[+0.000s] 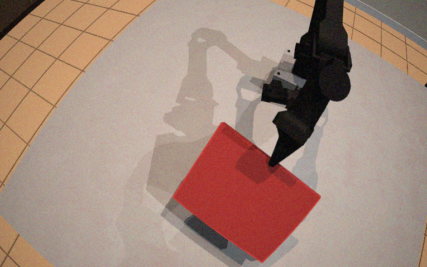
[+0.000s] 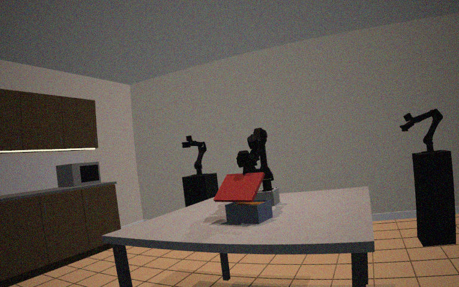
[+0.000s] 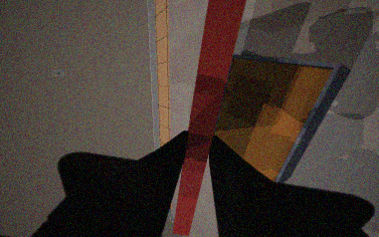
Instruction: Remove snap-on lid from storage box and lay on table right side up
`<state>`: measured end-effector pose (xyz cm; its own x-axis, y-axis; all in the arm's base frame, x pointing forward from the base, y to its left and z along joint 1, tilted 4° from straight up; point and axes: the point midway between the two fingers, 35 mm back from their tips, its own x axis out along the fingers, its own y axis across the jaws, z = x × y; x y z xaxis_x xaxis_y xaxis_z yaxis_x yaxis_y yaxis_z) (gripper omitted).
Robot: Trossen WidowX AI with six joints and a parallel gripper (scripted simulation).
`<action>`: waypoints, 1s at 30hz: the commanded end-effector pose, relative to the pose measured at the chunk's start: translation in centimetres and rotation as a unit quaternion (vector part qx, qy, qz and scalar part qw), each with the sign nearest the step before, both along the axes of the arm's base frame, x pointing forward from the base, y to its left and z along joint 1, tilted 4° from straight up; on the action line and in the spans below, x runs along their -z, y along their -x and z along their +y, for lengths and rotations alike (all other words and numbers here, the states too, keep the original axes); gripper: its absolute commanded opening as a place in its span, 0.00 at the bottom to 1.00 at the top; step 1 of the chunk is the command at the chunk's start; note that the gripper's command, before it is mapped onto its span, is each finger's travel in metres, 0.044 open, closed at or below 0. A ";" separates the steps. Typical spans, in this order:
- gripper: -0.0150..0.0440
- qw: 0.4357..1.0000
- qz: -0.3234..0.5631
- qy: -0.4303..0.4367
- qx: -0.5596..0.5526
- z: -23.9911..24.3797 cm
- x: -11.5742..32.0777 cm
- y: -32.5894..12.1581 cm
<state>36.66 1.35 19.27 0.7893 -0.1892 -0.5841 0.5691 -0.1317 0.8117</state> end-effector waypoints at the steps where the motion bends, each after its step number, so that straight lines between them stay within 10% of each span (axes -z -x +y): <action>1: 0.25 1.000 -0.005 0.000 -0.002 -0.6 -0.3 0.2; 30: 0.25 1.000 -0.004 0.003 -0.002 -6.1 -0.2 2.1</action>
<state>34.64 -4.33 19.20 0.7877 -0.1920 -0.5854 0.5710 -0.1294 0.8107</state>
